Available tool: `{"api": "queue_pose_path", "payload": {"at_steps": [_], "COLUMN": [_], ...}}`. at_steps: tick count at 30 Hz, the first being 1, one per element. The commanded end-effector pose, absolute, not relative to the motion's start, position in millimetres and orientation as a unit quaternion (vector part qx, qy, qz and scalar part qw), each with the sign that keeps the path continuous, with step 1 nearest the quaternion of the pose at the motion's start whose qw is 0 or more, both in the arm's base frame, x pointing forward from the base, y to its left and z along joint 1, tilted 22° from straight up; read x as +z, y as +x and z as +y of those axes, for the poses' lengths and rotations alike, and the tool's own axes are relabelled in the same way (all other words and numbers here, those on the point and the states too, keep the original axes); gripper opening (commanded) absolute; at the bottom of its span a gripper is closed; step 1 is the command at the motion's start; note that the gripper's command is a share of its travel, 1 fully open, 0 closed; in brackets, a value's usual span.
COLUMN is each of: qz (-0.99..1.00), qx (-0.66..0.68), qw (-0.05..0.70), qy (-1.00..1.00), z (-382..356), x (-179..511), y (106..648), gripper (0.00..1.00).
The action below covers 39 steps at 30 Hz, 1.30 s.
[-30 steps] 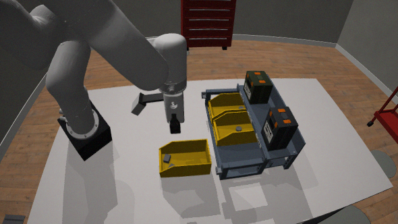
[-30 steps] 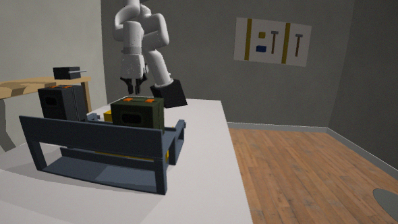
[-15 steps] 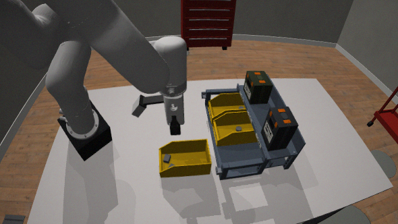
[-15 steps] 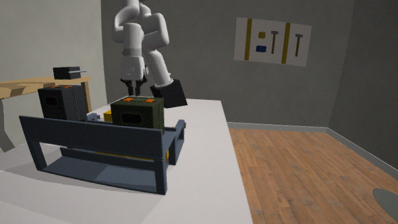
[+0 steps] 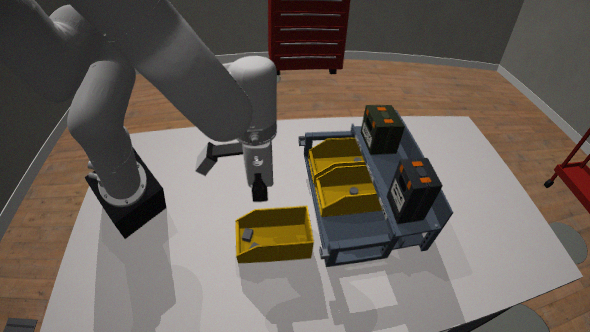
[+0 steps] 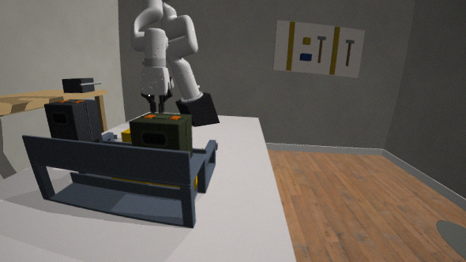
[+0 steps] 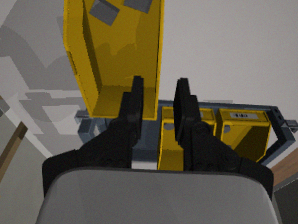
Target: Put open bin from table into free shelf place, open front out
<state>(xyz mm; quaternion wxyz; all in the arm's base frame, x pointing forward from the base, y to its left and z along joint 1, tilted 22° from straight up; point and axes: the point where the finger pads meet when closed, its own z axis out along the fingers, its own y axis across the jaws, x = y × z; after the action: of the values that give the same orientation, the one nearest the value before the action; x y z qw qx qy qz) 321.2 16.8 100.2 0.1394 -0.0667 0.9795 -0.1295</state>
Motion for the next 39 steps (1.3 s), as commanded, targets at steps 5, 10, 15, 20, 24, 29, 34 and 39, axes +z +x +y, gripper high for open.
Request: {"api": "queue_pose_path", "payload": {"at_steps": [5,10,15,20,24,29,34,39], "qz": [0.979,0.979,0.979,0.979,0.979,0.979,0.979,0.981], "qx": [-0.129,-0.129,-0.129,-0.129,-0.129,-0.129,-0.129,-0.114], "qw": [0.141,0.141,0.141,0.141,0.141,0.141,0.141,0.153], "qy": [-0.067,-0.067,-0.067,-0.067,-0.067,-0.067,-0.067,0.035], "z": [16.7,16.5,16.5,16.6,16.6,16.6,16.6,8.3], "x": [99.4,99.0,99.0,99.0,99.0,99.0,99.0,109.5], "y": [322.6,322.7,322.7,322.7,322.7,322.7,322.7,351.8], "gripper": [0.28,0.28,0.28,0.33,0.33,0.33,0.33,0.33]}}
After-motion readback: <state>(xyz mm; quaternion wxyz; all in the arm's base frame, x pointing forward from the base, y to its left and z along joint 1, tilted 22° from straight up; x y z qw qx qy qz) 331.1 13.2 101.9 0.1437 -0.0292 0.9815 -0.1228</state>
